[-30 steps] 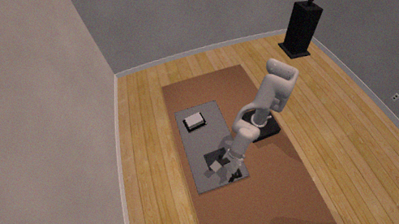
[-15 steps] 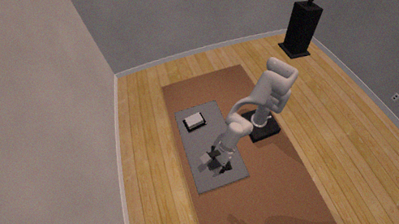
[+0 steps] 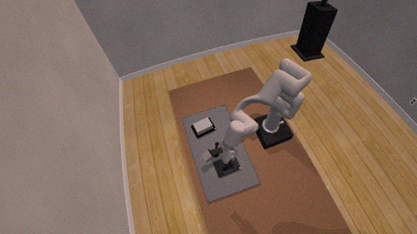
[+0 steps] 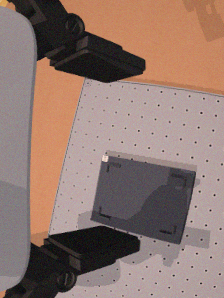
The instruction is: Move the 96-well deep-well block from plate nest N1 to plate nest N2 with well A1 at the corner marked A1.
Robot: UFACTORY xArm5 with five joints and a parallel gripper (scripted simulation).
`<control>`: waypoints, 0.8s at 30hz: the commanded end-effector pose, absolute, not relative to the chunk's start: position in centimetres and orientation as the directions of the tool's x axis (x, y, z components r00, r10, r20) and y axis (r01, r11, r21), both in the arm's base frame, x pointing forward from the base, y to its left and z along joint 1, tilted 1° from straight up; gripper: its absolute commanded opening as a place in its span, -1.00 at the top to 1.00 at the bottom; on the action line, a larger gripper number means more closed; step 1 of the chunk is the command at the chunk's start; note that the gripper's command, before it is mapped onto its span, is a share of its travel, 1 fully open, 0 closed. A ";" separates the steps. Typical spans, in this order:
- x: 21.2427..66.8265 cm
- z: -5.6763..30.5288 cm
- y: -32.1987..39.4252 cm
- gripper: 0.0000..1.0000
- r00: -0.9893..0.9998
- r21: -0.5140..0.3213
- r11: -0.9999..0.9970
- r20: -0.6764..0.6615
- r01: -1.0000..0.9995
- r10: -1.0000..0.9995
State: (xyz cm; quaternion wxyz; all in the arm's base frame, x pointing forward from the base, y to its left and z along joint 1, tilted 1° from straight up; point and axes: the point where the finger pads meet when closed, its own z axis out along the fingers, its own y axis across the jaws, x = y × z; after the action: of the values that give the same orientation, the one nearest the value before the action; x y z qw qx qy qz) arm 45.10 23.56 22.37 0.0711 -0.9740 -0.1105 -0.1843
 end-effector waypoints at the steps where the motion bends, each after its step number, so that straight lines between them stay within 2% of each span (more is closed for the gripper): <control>1: 45.3 22.6 22.6 -1.00 0.911 -0.091 -0.968 0.369 0.235 0.187; 4: 45.6 22.6 20.6 -1.00 0.933 -0.076 -0.977 0.319 0.201 0.167; 10: 45.4 22.8 18.4 -1.00 0.932 -0.064 -0.978 0.322 0.198 0.167; 12: 45.6 22.8 16.9 -1.00 0.952 -0.054 -0.985 0.270 0.165 0.145; 17: 45.4 22.9 15.7 -1.00 0.952 -0.048 -0.985 0.272 0.163 0.144; 19: 45.3 23.0 14.4 -1.00 0.969 -0.040 -0.991 0.219 0.131 0.119; 24: 44.9 23.2 12.3 -1.00 0.968 -0.032 -0.991 0.220 0.129 0.119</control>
State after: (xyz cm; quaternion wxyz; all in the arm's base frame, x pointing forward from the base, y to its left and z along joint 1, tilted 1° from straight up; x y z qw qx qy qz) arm 45.10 13.74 22.89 0.0260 -0.9915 -0.0642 -0.1104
